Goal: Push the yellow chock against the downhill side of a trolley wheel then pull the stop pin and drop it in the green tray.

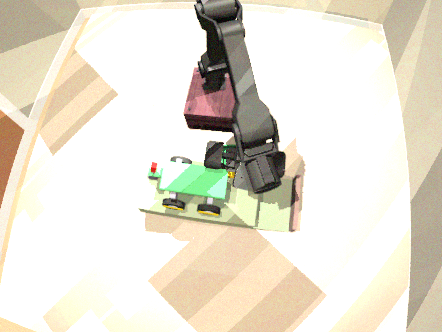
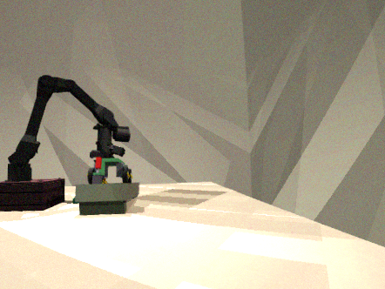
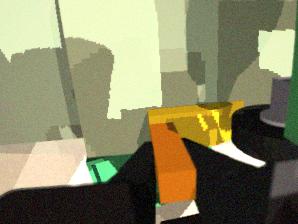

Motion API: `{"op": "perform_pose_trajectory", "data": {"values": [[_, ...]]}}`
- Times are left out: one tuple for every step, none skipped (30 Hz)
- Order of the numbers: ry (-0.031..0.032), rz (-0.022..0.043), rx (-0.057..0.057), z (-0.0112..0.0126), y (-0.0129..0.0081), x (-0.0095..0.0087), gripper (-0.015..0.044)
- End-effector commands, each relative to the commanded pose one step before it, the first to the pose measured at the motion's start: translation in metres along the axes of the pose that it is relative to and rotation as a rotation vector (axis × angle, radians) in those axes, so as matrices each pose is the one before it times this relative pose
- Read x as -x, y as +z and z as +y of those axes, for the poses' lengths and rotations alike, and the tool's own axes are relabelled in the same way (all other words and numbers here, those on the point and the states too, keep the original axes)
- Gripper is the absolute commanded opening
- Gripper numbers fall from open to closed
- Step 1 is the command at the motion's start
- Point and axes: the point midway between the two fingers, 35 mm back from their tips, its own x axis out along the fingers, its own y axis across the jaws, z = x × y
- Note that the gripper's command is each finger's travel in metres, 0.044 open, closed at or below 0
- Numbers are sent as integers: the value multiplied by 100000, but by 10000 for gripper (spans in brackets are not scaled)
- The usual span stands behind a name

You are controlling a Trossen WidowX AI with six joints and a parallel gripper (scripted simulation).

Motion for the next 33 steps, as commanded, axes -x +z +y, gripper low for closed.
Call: {"op": "perform_pose_trajectory", "data": {"values": [[-49,23,-49,3,3,-2,0],[0,0,0,0,0,0,0],[0,0,0,0,0,0,0],[0,0,0,0,0,0,0],[0,0,0,0,0,0,26],[0,0,0,0,0,0,52],[0,0,0,0,0,0,79],[0,0,0,0,0,0,105],[0,0,0,0,0,0,131],[0,0,0,0,0,0,157],[0,0,0,0,0,0,184],[0,0,0,0,0,0,190],[-32,-27,5,4,1,111,190],[-96,-81,16,12,2,334,190],[-100,-84,16,7,-10,357,190],[-141,-118,23,5,-21,504,190],[-110,-85,18,-23,-97,522,190],[-74,-57,12,-18,-70,350,190],[-9,-6,2,-9,-51,298,190],[-8,-5,2,-9,-49,273,190],[2,-2,0,7,0,252,190],[3,-2,0,7,-3,304,190],[4,-3,0,12,19,329,190],[4,-3,0,11,16,351,190],[5,-4,0,11,24,360,190],[4,-3,0,8,18,325,190],[4,-4,0,10,32,325,190],[4,-4,0,8,27,317,190],[4,-4,0,8,39,281,190],[3,-4,0,6,31,241,190],[2,-2,0,3,18,144,190],[-9,1345,592,18,-162,-874,216],[0,0,0,0,0,0,242]]}}
